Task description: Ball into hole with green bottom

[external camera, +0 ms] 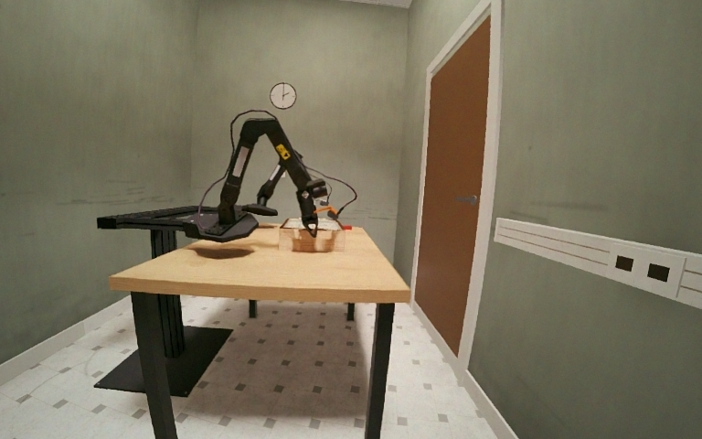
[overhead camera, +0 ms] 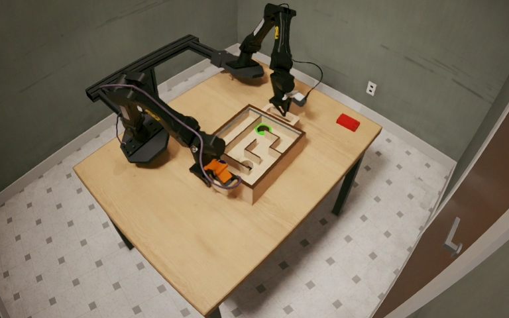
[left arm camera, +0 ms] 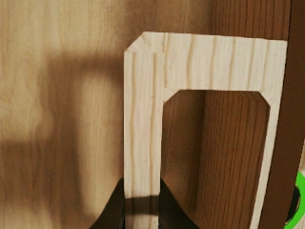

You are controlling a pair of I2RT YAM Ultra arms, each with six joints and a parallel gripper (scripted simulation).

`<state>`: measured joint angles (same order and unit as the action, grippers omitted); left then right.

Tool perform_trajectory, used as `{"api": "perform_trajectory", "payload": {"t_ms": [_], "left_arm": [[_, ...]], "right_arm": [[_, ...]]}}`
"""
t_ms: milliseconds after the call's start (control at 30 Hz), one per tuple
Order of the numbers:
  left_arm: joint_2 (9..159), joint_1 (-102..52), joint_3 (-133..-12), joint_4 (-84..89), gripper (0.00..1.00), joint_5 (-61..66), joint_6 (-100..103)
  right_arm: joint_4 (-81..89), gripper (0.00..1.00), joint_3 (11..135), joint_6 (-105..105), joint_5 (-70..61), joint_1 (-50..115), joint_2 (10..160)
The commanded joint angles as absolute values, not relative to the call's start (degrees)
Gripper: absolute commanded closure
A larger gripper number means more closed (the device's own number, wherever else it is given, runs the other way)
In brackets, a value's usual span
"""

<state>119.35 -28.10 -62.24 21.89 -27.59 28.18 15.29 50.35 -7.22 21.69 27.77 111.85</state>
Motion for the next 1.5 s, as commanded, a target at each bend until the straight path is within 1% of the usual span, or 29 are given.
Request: {"api": "perform_trajectory", "payload": {"t_ms": [0,400,433,1467], "left_arm": [[119.65,-28.96,-63.04,22.39,1.0,-26.76,28.4],[120.29,-28.66,-62.7,22.41,1.0,-26.67,28.78],[120.3,-28.63,-62.66,22.41,1.0,-26.66,28.79],[120.41,-28.0,-61.91,22.61,1.0,-26.42,28.92]], "right_arm": [[15.82,0.64,50.17,-6.83,21.51,27.97,110.63],[16.07,0.64,50.18,-7.07,21.38,27.75,110.66],[16.05,1.0,50.18,-7.09,21.4,27.73,110.66],[14.51,1.0,50.55,-7.94,21.14,28.14,112.73]]}}
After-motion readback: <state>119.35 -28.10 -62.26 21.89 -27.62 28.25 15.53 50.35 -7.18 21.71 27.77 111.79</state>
